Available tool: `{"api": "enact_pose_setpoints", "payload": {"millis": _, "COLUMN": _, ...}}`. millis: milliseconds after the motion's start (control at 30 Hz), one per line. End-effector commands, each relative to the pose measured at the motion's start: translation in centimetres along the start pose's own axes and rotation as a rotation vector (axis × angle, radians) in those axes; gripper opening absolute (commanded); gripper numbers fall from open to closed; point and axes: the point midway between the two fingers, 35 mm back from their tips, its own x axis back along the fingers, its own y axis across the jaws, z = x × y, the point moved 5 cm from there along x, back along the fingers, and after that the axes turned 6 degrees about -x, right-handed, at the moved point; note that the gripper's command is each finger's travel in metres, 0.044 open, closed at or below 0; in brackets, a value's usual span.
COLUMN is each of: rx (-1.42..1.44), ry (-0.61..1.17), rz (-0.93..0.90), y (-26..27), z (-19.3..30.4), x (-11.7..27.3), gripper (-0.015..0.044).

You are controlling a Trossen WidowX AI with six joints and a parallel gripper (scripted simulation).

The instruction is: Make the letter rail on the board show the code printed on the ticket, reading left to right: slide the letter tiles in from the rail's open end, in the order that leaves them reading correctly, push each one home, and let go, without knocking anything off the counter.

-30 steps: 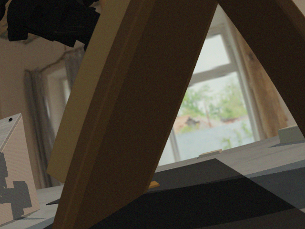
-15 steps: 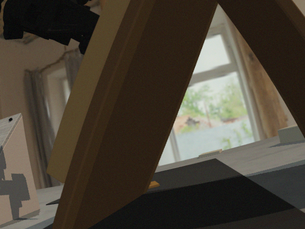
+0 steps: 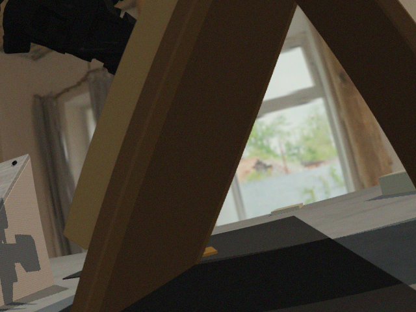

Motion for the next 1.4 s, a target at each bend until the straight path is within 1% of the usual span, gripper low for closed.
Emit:
{"api": "enact_pose_setpoints", "payload": {"millis": 0, "rx": -0.001, "ry": -0.001, "rz": -0.001, "y": 0.0, "z": 0.0, "x": 0.0, "gripper": 0.0000}}
{"api": "enact_pose_setpoints", "payload": {"millis": 233, "rx": -0.001, "ry": -0.001, "rz": -0.001, "y": 0.0, "z": 0.0, "x": 0.0, "gripper": 0.0000}}
{"api": "enact_pose_setpoints", "payload": {"millis": 300, "rx": 0.000, "ry": 0.023, "rz": -0.009, "y": 0.3, "z": -0.3, "x": -0.2, "gripper": 0.0000}}
{"api": "enact_pose_setpoints", "payload": {"millis": 600, "rx": -0.009, "ry": 0.367, "rz": -0.048, "y": 2.8, "z": -3.0, "x": -2.3, "gripper": 0.0000}}
{"api": "enact_pose_setpoints", "payload": {"millis": 800, "rx": -0.015, "ry": 0.590, "rz": 0.017, "y": 3.7, "z": -4.3, "x": -2.9, "gripper": 0.0000}}
{"api": "enact_pose_setpoints", "payload": {"millis": 900, "rx": -0.012, "ry": 0.665, "rz": 0.057, "y": 3.9, "z": -4.8, "x": -3.0, "gripper": 0.0000}}
{"api": "enact_pose_setpoints", "payload": {"millis": 1000, "rx": -0.011, "ry": 0.690, "rz": 0.072, "y": 4.0, "z": -4.9, "x": -3.0, "gripper": 0.0000}}
{"api": "enact_pose_setpoints", "payload": {"millis": 1367, "rx": -0.011, "ry": 0.690, "rz": 0.072, "y": 4.0, "z": -4.9, "x": -3.0, "gripper": 0.0000}}
